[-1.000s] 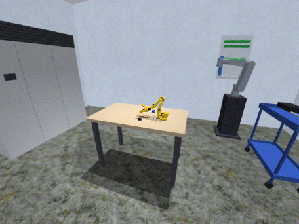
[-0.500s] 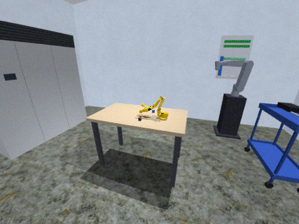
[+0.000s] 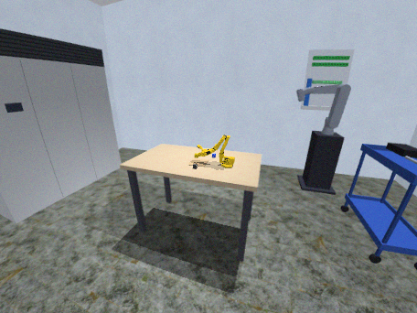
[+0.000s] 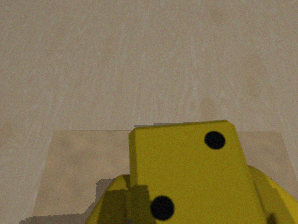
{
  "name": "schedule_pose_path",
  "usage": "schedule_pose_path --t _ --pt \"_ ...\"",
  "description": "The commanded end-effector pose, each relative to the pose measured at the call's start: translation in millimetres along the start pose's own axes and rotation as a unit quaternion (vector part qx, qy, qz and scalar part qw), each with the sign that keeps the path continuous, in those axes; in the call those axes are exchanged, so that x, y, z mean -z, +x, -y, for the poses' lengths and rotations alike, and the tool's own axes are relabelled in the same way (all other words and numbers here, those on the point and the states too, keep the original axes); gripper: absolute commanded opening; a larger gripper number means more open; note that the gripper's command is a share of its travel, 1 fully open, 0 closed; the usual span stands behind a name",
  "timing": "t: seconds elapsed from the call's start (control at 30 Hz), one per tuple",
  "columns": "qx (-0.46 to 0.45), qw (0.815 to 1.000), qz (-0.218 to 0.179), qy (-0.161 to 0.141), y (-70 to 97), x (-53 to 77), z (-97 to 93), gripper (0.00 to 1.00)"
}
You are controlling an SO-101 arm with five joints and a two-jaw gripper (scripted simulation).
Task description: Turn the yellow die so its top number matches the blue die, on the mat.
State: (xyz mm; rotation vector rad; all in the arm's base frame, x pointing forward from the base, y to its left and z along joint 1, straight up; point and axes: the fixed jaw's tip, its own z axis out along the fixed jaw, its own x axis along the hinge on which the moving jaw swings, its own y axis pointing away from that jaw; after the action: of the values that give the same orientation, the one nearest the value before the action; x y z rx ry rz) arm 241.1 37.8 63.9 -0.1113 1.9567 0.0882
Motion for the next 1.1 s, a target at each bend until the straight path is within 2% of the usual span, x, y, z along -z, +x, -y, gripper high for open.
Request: schedule_pose_path --t 0.0,1.07 --pt "-0.004 0.999 0.034 0.002 -15.0 -1.3 1.2 0.00" --pt "-0.004 0.999 0.034 0.002 -8.6 -4.3 1.3 0.00"
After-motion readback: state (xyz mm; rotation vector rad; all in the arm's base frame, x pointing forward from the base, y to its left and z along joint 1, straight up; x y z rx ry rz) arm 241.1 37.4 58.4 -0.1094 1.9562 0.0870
